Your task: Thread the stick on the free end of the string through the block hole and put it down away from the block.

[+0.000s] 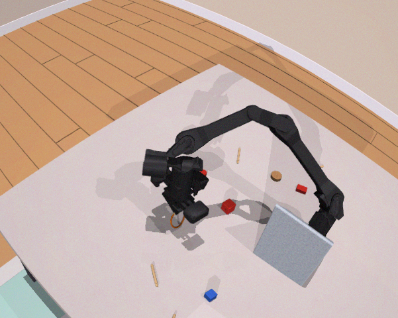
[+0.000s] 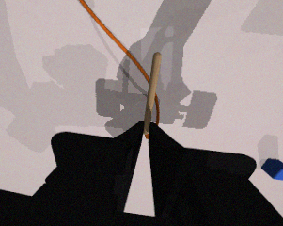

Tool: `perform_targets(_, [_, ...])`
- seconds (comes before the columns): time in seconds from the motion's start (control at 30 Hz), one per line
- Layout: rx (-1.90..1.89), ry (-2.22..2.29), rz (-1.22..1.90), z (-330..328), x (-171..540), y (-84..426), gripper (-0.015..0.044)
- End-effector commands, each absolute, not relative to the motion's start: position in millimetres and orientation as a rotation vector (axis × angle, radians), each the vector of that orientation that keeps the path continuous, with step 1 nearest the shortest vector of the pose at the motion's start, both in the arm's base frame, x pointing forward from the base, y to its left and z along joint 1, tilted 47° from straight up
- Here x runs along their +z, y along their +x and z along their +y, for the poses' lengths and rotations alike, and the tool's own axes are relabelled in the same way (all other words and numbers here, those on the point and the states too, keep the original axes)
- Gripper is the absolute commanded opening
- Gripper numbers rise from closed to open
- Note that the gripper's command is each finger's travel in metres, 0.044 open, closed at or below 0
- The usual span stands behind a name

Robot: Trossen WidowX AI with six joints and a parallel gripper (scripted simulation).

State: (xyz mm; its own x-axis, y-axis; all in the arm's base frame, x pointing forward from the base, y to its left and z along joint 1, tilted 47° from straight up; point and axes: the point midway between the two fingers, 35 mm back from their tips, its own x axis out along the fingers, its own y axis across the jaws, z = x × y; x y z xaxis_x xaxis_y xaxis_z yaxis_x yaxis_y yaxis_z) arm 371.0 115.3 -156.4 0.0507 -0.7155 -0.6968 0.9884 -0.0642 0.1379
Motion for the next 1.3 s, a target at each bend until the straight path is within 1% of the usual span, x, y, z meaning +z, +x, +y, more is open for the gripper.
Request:
perform_targets(0.0, [-1.494,0.728,0.486,119,-163,370,0.0])
perform_targets(0.77, [-1.493,0.73,0.488,139,-184,371,0.0])
perform_targets(1.27, [-1.492,0.733,0.491,132,-188,364,0.0])
